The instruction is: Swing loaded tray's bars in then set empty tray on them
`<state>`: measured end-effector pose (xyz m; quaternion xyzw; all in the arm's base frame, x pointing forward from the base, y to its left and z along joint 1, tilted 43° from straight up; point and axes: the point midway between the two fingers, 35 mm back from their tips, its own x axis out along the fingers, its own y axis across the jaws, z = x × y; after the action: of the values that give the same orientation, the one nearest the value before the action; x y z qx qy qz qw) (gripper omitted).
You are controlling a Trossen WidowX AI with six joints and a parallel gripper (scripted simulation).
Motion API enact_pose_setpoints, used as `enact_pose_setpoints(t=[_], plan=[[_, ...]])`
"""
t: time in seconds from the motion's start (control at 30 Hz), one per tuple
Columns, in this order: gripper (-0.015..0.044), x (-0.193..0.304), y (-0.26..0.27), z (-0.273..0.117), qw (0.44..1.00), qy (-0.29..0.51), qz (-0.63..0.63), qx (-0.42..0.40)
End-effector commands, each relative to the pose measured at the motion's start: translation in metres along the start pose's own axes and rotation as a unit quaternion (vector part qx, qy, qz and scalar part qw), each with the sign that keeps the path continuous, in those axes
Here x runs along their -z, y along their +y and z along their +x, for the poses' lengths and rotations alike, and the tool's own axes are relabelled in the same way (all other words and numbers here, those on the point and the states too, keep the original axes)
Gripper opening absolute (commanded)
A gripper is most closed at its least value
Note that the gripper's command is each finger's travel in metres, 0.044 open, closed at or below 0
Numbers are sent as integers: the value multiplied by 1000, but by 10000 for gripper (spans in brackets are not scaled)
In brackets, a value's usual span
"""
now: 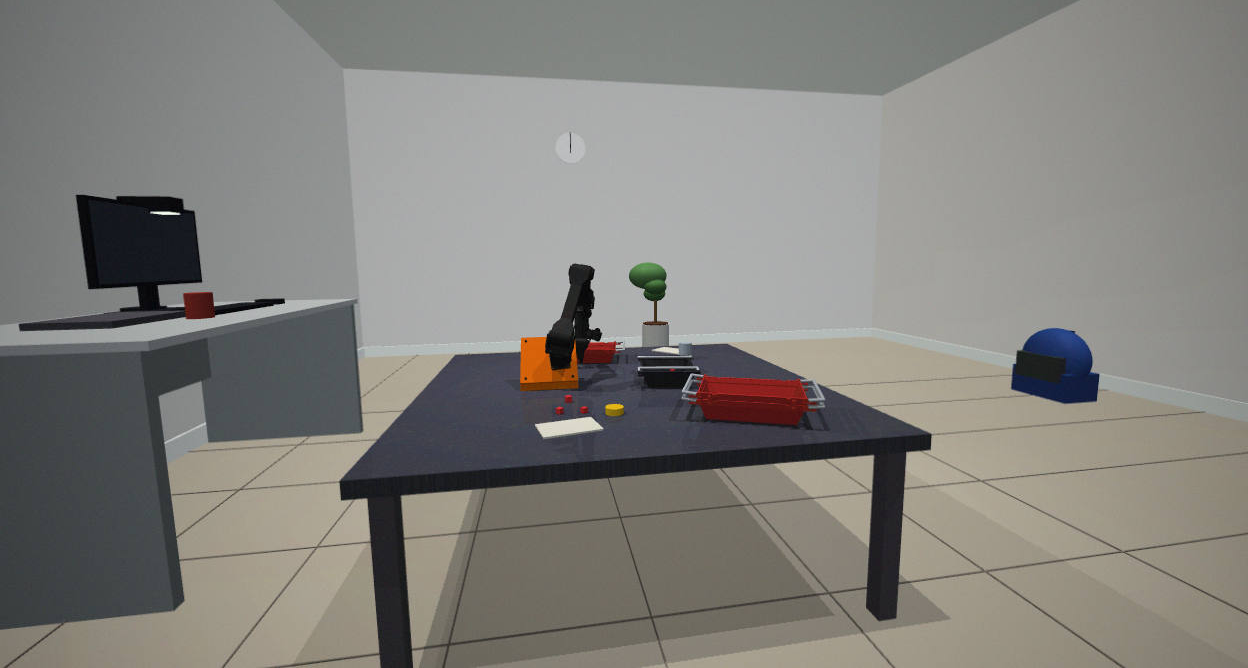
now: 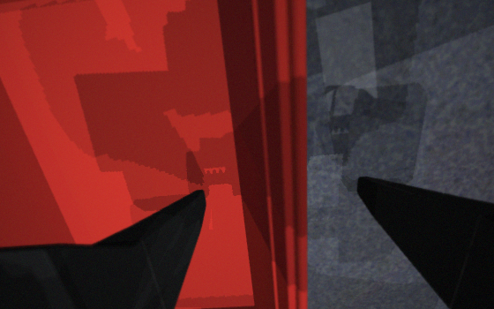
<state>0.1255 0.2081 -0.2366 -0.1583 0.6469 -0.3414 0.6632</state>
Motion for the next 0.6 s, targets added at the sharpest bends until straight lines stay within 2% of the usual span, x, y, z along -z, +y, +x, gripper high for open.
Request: enact_pose_setpoints(t=[0.0, 0.1, 0.57], plan=[[440, 0, -1, 5, 1000, -2, -2, 1], [440, 0, -1, 5, 1000, -2, -2, 1], [235, 0, -1, 5, 1000, -2, -2, 1]])
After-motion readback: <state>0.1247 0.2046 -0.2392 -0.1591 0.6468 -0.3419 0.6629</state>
